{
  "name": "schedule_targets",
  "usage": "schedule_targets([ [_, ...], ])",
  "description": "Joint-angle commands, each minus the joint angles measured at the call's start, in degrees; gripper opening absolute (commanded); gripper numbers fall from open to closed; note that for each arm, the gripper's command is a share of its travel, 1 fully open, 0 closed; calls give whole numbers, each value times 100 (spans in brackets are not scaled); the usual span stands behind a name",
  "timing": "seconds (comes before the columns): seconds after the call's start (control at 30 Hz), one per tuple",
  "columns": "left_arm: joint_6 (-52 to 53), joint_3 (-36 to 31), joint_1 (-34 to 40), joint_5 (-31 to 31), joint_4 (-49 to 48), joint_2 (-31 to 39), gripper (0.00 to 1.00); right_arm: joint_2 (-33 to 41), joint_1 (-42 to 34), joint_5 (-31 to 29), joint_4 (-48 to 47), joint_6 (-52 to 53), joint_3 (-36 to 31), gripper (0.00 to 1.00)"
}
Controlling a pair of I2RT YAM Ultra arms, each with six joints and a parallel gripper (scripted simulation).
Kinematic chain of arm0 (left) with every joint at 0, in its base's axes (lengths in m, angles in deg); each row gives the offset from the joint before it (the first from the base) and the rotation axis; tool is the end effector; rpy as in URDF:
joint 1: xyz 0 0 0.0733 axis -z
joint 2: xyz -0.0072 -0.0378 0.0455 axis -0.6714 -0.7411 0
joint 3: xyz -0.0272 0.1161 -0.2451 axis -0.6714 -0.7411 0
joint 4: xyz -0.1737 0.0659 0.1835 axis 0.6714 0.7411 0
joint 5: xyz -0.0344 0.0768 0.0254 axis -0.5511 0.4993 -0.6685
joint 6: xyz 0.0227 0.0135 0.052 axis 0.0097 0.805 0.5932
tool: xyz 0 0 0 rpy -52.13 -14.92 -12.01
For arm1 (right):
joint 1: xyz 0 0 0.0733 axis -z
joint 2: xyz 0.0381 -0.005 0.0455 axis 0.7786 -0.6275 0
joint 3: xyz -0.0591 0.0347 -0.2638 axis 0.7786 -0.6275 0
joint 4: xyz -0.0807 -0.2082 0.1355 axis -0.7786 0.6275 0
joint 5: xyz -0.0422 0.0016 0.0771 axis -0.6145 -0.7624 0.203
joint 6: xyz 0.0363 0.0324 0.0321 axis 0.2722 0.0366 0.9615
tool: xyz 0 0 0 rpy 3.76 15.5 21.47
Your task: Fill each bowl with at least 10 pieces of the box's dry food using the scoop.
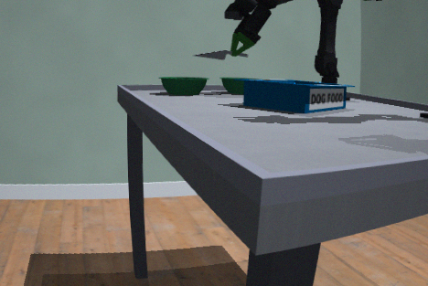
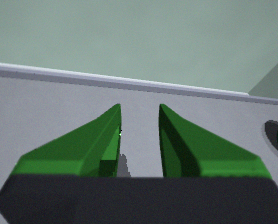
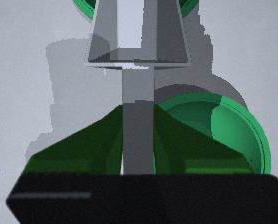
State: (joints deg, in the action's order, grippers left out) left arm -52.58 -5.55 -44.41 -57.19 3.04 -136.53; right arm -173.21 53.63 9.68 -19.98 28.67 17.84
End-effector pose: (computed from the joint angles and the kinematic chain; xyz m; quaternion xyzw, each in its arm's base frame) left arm 0.2790 -0.0026 0.3005 -0.0090 0.7790 -0.2043 0.5927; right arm 0.3093 -0.0133 0.2531 0.0207 0.9588 -0.0173 0.2828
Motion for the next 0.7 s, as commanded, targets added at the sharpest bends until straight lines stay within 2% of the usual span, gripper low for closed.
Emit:
schedule_targets([
  [0.0,748,536,125,869,489,422,26,171,-37,-9,-227,1,112,0],
  [0.27,1821,1429,259,2124,1230,855,26,171,-37,-9,-227,0,112,0],
  [0.4,1892,1559,291,2206,1307,848,26,171,-37,-9,-227,0,112,0],
  [0.47,1839,1588,334,2173,1338,600,26,171,-37,-9,-227,1,112,0],
  [0.5,1730,1630,338,2074,1255,642,26,171,-37,-9,-227,1,112,0],
  [0.53,1571,1668,306,1947,850,1032,26,171,-37,-9,-227,0,112,0],
  [0.67,1532,1661,186,2032,800,1063,26,171,-37,-9,-227,0,112,0],
])
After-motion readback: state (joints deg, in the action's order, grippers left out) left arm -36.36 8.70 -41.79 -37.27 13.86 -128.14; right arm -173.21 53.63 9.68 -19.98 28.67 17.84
